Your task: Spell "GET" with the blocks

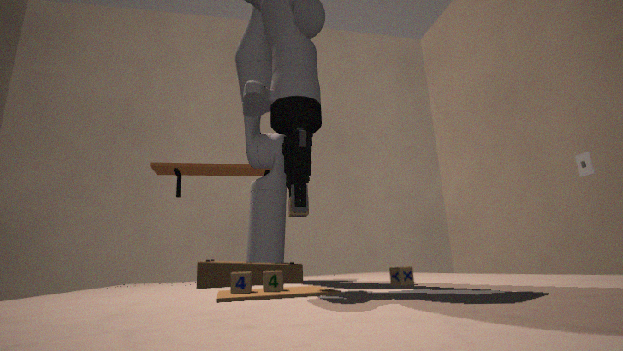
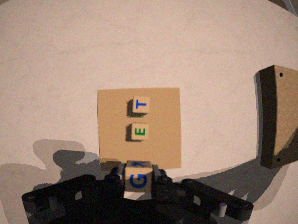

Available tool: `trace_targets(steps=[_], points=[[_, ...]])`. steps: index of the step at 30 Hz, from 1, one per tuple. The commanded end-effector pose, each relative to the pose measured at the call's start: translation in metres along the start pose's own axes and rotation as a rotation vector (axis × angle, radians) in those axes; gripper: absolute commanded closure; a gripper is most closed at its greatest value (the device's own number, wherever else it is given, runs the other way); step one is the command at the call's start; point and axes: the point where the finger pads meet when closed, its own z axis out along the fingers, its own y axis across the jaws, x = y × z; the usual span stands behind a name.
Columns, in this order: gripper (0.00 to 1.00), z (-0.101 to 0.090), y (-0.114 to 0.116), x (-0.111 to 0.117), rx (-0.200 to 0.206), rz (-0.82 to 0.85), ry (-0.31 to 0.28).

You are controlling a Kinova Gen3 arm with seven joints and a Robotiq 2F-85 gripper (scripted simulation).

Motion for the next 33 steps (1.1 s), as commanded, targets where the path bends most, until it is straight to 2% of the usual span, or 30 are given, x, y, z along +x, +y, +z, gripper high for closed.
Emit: trace_targets(steps=[1,10,15,21,23,33], points=[[0.79,-0.002,-0.001,-0.003,0.006,0.004,-0.005],[0.79,-0.001,-0.001,-0.004,0.008,0.004,-0.006],[0.79,0.006,-0.002,-0.005,0.013,0.003,-0.01],[0.79,0.028,-0.002,-0.007,0.012,-0.002,-0.01],[0.79,0.028,-0.002,-0.007,0.012,-0.002,-0.01],[0.79,0.075,-0.002,-0.009,0.011,-0.002,-0.012]])
